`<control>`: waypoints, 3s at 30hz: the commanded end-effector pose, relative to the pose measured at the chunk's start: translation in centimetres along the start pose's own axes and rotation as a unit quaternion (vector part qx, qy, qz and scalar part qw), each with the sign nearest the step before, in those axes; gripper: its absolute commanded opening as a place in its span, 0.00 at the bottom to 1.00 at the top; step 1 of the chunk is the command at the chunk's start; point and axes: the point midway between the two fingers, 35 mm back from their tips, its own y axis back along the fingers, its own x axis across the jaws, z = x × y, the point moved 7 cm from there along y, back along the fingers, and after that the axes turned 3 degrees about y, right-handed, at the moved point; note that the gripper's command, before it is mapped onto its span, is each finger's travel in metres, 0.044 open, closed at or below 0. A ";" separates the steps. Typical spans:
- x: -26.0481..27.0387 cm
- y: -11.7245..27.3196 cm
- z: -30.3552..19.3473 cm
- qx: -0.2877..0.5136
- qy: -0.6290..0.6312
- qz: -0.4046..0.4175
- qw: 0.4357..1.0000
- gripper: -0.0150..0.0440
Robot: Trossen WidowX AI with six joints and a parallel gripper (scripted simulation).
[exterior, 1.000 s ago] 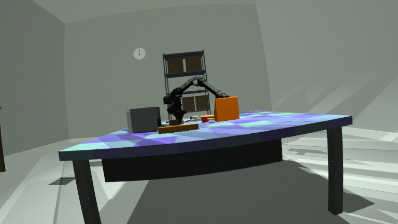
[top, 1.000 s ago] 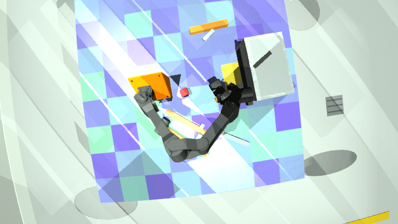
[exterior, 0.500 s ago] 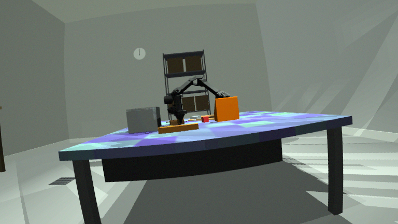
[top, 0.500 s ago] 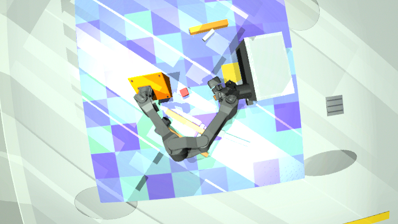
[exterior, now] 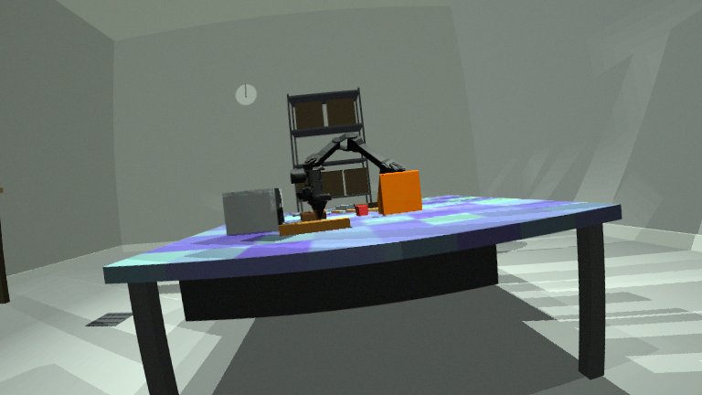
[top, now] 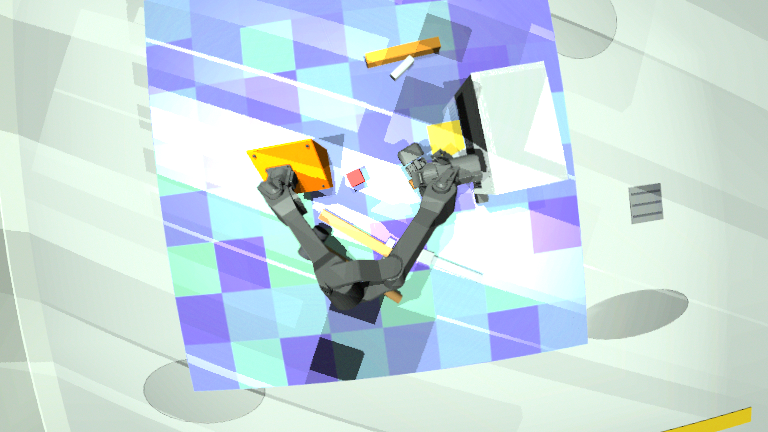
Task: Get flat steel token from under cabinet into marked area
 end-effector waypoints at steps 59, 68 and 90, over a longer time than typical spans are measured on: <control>1.1 -0.1 -4.9 0.000 0.004 0.006 1.000 0.25; 1.1 -0.1 -6.0 0.001 0.004 0.006 1.000 0.25; 1.1 -0.1 -8.7 0.001 0.005 0.006 1.000 0.25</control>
